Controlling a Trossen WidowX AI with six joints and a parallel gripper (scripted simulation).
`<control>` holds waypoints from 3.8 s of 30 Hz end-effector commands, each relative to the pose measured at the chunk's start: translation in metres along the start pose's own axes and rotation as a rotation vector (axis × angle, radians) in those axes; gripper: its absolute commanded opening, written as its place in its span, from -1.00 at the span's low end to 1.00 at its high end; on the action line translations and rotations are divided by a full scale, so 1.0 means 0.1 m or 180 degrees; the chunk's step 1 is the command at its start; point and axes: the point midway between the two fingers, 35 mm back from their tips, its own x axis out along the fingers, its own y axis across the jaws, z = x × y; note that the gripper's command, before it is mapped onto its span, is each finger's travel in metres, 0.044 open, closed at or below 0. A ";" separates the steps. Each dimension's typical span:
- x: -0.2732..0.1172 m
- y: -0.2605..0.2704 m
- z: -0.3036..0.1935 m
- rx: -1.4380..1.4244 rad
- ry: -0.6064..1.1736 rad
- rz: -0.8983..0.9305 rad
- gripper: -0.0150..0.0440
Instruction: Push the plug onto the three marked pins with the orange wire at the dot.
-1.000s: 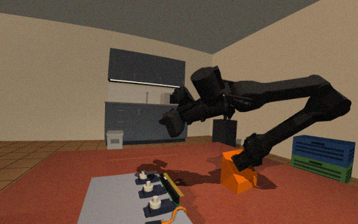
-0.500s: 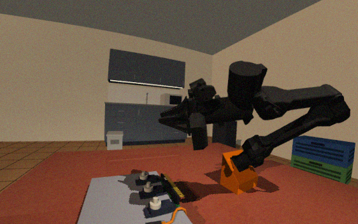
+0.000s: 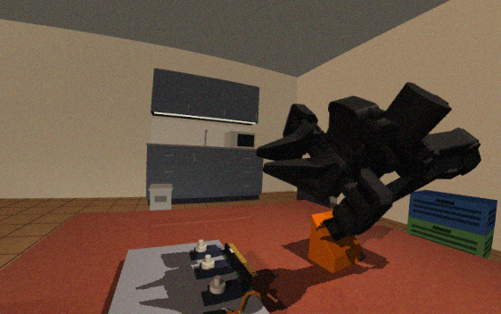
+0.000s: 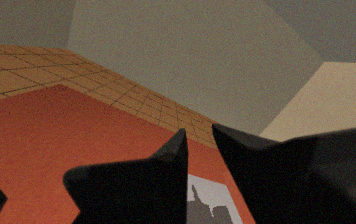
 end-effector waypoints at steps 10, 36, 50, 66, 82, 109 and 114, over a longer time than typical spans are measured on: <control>-0.30 0.52 0.40 -0.0438 -0.0551 0.0599 -0.10; 0.57 0.61 -0.73 -0.0093 0.2016 0.1189 -0.10; 0.71 0.59 -1.29 0.0586 0.3315 0.1431 -0.10; 0.75 0.55 -1.73 0.1701 0.4562 0.1563 -0.10; 0.77 0.71 -1.93 0.1717 0.4573 0.1567 -0.10; 0.78 0.68 -1.90 0.1714 0.4573 0.1563 -0.49; 0.76 0.52 -1.69 0.1713 0.4574 0.1560 -0.49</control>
